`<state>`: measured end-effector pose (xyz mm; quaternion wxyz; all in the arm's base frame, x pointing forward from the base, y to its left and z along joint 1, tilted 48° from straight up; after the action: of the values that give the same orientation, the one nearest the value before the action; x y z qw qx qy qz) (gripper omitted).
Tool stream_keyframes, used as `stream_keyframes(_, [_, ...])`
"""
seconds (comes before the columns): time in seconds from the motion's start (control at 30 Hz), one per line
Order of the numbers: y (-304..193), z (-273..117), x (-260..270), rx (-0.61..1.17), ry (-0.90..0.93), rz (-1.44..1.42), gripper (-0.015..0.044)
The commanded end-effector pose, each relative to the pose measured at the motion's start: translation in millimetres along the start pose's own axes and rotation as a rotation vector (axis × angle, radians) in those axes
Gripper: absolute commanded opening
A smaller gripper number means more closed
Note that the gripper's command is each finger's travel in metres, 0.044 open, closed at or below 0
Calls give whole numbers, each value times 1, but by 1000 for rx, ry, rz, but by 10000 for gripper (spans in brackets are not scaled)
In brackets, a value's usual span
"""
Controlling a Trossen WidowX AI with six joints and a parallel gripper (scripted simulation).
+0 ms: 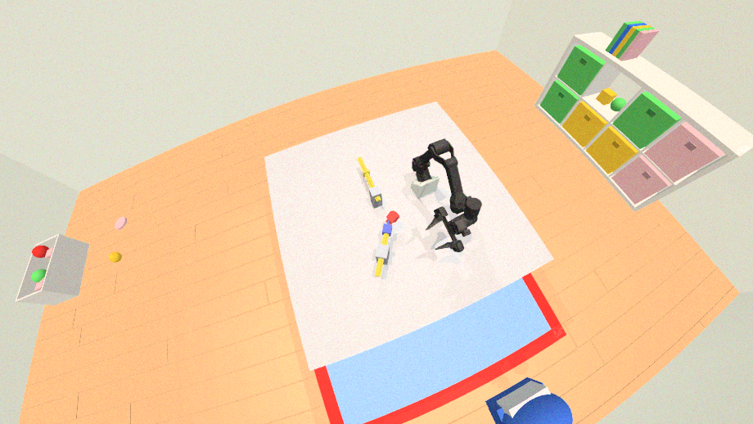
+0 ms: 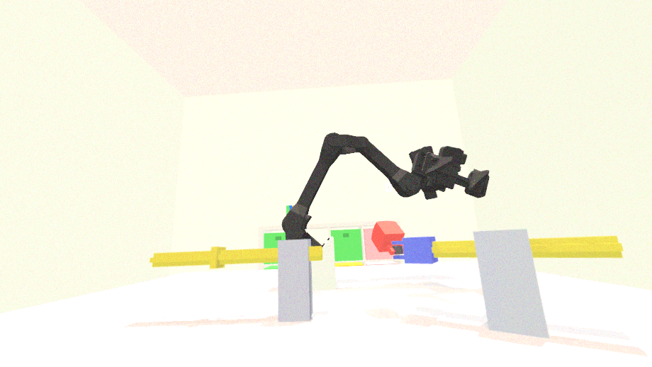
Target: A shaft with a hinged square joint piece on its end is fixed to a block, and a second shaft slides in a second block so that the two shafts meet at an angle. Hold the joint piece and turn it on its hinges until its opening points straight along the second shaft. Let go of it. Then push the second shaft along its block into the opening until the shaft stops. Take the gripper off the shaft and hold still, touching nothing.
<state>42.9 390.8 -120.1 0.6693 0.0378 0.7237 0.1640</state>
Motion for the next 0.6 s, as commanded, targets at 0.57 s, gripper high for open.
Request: stream_keyframes(0.57, [14, 29, -8, 53, 189, 42, 440])
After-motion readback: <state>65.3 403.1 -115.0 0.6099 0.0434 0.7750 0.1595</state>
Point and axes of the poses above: the point midway between the two fingers, 35 mm back from their tips, its own z axis out along the fingers, its own x axis across the jaws, y = z × x, the point moved 6 cm from there along -z, back along the fingers, and after that the axes turned 5 degrees about -z, right-handed, at the moved point
